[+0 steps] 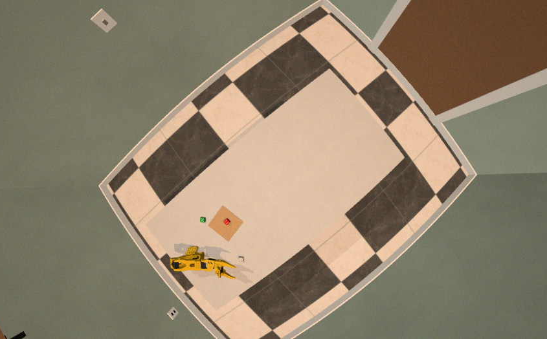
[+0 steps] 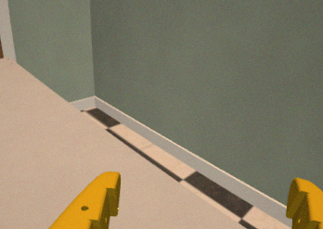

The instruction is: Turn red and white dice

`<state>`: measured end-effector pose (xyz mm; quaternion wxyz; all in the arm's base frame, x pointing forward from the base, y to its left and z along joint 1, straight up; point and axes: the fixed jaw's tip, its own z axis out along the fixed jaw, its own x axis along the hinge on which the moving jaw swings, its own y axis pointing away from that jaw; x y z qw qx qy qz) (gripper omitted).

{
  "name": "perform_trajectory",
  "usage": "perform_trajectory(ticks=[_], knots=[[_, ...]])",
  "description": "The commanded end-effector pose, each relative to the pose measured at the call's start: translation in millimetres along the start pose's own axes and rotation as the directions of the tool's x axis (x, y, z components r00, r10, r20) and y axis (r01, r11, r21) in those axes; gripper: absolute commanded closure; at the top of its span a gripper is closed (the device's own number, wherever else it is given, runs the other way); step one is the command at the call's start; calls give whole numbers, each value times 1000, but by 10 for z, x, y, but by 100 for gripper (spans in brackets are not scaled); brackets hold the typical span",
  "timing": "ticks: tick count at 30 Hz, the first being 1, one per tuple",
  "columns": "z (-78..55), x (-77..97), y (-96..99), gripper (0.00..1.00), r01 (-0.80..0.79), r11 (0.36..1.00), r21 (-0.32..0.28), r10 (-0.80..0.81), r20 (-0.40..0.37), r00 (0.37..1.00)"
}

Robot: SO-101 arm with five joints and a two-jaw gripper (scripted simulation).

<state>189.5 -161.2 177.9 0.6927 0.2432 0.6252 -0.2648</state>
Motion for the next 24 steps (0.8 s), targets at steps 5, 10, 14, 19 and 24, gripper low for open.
perform_trajectory(ticks=[5,10,14,19,24], knots=[[9,-83,-14,69,9,1000,6,-9,23,1000],[53,-78,-11,69,10,1000,4,-10,-12,1000],[79,-75,-9,69,10,1000,3,-10,-33,999],[161,-63,-1,69,12,1000,0,-12,-108,994],[254,-45,10,69,13,1000,-5,-14,-210,978]])
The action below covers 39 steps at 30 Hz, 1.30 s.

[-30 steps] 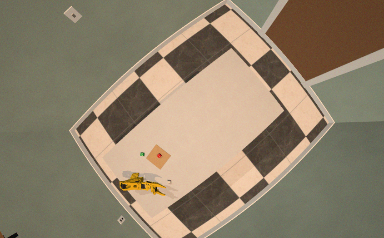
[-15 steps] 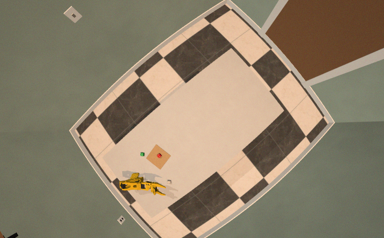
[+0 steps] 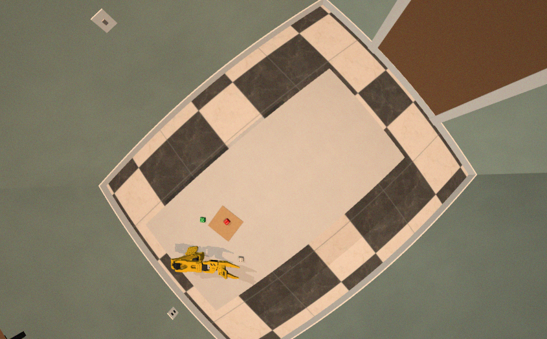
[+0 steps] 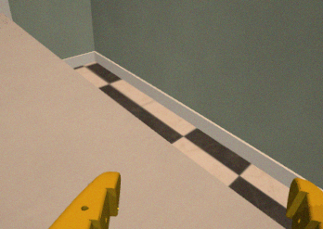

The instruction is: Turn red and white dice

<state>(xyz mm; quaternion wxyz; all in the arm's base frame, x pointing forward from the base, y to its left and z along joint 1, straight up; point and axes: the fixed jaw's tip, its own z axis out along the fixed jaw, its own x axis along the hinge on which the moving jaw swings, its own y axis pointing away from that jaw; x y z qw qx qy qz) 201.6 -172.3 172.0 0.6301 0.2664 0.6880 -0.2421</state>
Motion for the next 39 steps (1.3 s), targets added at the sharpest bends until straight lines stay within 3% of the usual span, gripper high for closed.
perform_trajectory(ticks=[1,5,7,17,22,24,31,39], knots=[[91,-135,12,69,11,1000,-5,-12,-46,999],[157,-129,24,69,14,1000,-10,-15,-148,989],[157,-129,24,69,14,1000,-10,-15,-148,989],[214,-90,57,69,20,999,-27,-29,-422,906],[174,-62,71,69,22,999,-36,-38,-545,837],[174,-62,71,69,22,999,-36,-38,-545,837],[69,-24,87,69,23,999,-48,-49,-679,732],[-54,8,96,69,23,998,-58,-59,-770,635]])
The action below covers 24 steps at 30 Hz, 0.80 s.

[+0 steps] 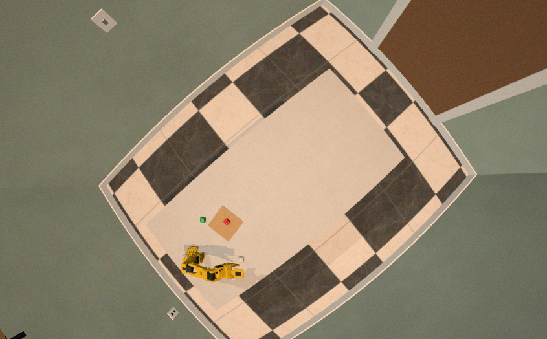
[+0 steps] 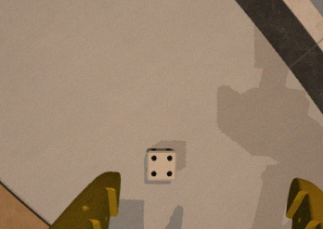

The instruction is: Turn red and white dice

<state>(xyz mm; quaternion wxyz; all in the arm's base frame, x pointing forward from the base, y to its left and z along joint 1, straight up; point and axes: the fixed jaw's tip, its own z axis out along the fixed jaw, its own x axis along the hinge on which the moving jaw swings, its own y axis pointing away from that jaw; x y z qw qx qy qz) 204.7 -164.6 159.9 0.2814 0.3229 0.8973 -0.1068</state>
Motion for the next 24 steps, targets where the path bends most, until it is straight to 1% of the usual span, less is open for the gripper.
perform_trajectory(ticks=[1,10,20,24], knots=[[-112,-48,19,69,17,1000,-6,-17,-11,1000],[-143,11,26,69,20,1000,-9,-21,-71,997],[-148,20,27,69,21,1000,-9,-21,-79,997],[-111,35,27,69,20,1000,-10,-21,-97,995]])
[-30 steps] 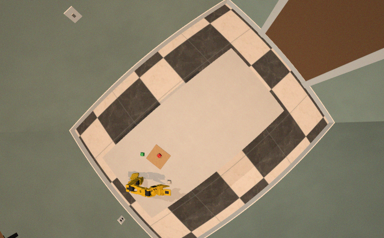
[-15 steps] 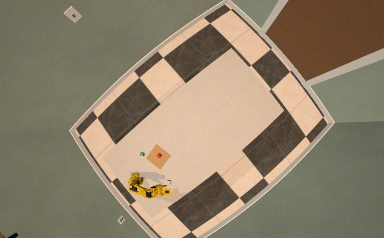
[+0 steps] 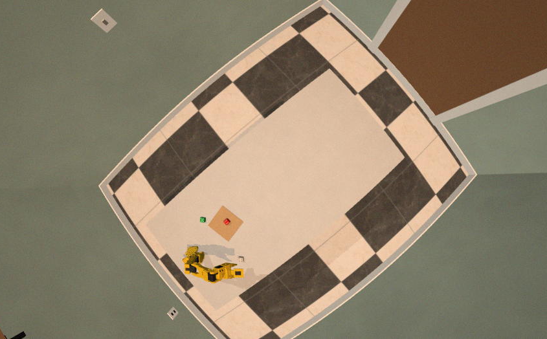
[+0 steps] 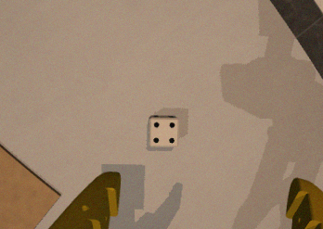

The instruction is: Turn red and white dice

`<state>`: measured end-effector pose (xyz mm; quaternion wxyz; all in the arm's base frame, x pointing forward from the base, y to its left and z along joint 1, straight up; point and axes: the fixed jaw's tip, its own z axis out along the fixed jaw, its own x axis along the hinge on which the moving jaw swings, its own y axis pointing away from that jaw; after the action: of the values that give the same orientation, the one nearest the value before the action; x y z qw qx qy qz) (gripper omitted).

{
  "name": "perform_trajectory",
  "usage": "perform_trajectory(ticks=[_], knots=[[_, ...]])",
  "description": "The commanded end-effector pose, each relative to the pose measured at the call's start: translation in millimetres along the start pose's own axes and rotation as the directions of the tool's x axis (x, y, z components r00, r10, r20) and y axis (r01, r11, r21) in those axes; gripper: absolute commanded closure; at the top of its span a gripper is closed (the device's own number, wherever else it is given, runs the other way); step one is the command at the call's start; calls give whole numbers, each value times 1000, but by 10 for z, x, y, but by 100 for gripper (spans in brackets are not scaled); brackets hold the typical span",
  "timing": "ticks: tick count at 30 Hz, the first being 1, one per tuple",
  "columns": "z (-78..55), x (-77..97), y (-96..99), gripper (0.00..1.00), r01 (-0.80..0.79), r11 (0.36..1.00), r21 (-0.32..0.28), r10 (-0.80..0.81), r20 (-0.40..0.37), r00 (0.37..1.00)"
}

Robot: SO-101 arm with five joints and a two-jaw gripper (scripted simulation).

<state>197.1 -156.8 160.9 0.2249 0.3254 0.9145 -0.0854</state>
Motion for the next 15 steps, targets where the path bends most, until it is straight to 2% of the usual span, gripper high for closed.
perform_trajectory(ticks=[1,5,10,12,15], knots=[[-21,-35,15,69,15,1000,-3,-15,17,1000],[143,21,17,69,15,1000,-5,-15,-59,998],[443,160,20,69,14,1000,-10,-16,-202,979],[443,160,20,69,14,1000,-10,-16,-202,979],[620,269,22,69,13,1000,-12,-16,-291,957]])
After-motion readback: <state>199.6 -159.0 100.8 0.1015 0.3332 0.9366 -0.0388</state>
